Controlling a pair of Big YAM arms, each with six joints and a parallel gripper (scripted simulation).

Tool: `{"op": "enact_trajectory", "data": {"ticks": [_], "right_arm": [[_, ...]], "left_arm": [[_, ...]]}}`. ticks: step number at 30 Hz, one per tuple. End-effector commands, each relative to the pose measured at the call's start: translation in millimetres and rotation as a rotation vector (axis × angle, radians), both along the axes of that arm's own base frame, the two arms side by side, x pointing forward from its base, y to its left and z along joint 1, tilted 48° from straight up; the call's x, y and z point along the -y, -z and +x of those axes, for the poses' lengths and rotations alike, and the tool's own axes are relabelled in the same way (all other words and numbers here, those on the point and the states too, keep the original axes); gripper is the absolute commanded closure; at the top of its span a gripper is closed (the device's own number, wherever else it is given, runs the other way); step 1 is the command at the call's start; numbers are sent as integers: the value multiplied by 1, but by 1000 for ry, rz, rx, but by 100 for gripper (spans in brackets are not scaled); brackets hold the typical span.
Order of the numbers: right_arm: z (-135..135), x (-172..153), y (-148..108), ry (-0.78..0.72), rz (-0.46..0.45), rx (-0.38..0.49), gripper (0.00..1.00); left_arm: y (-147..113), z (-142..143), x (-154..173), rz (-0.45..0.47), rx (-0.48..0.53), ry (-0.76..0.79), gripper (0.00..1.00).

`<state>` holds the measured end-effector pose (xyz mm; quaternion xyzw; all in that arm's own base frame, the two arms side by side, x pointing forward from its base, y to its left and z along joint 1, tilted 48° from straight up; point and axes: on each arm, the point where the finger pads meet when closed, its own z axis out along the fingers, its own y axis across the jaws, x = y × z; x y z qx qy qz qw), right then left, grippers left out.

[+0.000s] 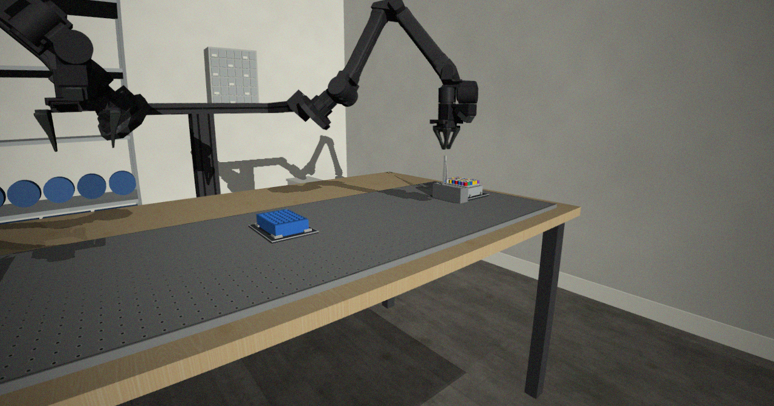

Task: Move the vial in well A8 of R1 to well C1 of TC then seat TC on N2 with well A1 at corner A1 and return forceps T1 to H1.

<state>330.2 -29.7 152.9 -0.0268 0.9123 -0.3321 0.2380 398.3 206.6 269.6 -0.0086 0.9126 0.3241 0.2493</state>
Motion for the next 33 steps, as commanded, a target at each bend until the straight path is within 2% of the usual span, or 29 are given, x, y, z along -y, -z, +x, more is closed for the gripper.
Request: {"op": "enact_trajectory", "data": {"ticks": [1, 15, 17, 25, 33], "right_arm": [[5, -2, -8, 4, 7, 19, 0], [5, -2, -8, 4, 7, 19, 0], [5, -2, -8, 4, 7, 19, 0], [5, -2, -8, 4, 7, 19, 0], [5, -2, -8, 4, 7, 19, 0]], "left_arm": [[-10, 2, 1, 7, 21, 4, 76], [-9, 2, 1, 7, 21, 4, 76], [10, 3, -3, 2, -11, 7, 76], [11, 6, -12, 6, 0, 0, 76], [25, 11, -20, 2, -11, -1, 76]]}}
